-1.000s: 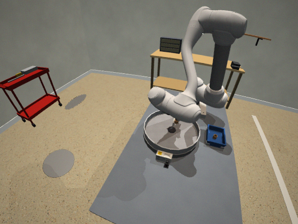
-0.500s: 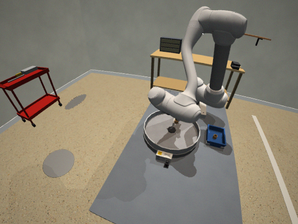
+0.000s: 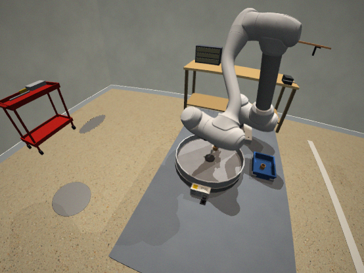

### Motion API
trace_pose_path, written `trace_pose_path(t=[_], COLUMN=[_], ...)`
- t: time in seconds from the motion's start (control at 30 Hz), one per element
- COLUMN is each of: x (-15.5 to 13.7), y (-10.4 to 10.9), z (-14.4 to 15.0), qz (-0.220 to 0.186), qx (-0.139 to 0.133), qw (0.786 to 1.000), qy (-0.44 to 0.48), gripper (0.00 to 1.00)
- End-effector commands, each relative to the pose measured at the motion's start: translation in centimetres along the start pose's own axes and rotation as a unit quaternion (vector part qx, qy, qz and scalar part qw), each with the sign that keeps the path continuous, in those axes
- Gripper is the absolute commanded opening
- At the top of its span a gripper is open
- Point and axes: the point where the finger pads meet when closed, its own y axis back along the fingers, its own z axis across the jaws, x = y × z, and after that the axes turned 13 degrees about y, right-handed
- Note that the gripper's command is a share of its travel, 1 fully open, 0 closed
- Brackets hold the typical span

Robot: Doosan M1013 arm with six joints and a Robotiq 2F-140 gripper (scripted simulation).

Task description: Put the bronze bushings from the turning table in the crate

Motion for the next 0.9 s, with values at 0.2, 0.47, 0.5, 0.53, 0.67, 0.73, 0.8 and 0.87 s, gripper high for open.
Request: trace_pose_path(t=[0.2,0.47,0.5,0.53,0.67,0.73,0.8,0.87], x=[-0.45,-0.45,-0.45,-0.45,-0.45,-0.45,-0.45,-0.45], y=[-0.55,-0.55,-0.55,-0.55,-0.55,-0.55,-0.55,-0.55], z=[-0.1,-0.1,-0.1,-0.1,-0.1,-0.1,-0.1,-0.1], qz=[0.0,0.0,0.0,0.0,0.0,0.0,0.0,0.0], qx=[0.0,0.0,0.0,0.0,0.0,0.0,0.0,0.0], qw=[1.0,1.0,1.0,1.0,1.0,1.0,1.0,1.0], qy=[0.0,0.0,0.0,0.0,0.0,0.0,0.0,0.0], gripper=[0.06,0.06,0.06,0.06,0.06,0.06,0.06,0.06])
